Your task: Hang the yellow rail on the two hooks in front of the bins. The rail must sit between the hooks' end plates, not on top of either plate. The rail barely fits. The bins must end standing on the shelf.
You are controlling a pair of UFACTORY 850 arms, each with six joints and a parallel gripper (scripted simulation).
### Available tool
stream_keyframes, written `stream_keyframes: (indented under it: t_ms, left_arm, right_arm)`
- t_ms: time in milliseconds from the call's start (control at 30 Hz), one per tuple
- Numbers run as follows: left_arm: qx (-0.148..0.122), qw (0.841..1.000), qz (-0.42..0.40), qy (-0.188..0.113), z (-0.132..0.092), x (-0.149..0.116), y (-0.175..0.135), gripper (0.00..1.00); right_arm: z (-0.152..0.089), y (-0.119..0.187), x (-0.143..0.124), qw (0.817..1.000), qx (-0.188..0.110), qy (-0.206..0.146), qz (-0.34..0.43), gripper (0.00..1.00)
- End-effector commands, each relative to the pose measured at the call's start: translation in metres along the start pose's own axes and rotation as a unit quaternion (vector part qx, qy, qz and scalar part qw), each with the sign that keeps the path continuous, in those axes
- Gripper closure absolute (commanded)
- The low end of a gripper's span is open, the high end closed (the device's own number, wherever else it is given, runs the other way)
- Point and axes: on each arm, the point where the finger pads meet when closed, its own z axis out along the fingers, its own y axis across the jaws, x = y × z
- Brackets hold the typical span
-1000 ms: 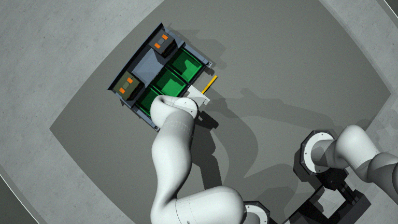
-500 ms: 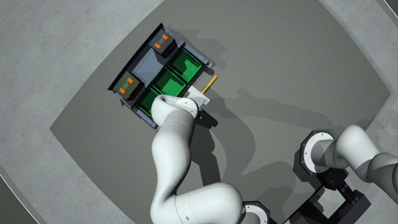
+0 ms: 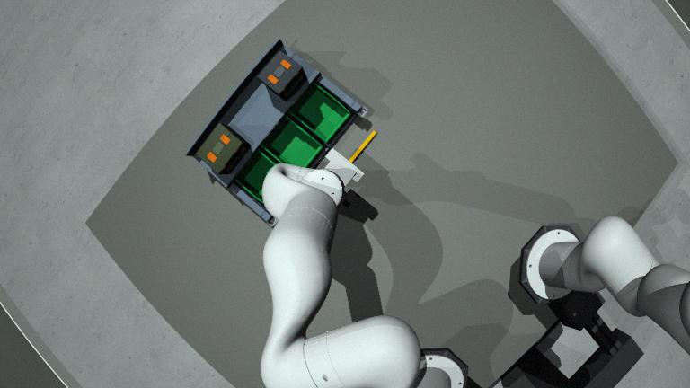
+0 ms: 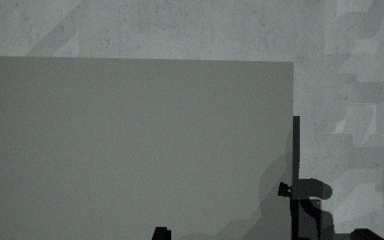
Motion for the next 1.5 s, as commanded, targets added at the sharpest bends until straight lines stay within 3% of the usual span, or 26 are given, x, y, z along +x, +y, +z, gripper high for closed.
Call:
stream_keyframes:
  t_ms: [0,1067,1467]
  left_arm:
    - [0.001,1.0,0.0,0.001,-0.001,0.001,-0.001,0.61]
    - [0.001,1.0,0.0,0.0,0.001,0.001,-0.001,0.61]
    - [0.002,1.0,0.0,0.0,0.013,0.0,-0.001,0.61]
  right_arm:
    - [-0.001,0.0,0.0,1.0,0.0,0.001,0.0,0.0]
    - [-0.001,0.0,0.0,1.0,0.0,0.001,0.0,0.0]
    - [-0.001,0.0,0.0,1.0,0.0,0.001,0.0,0.0]
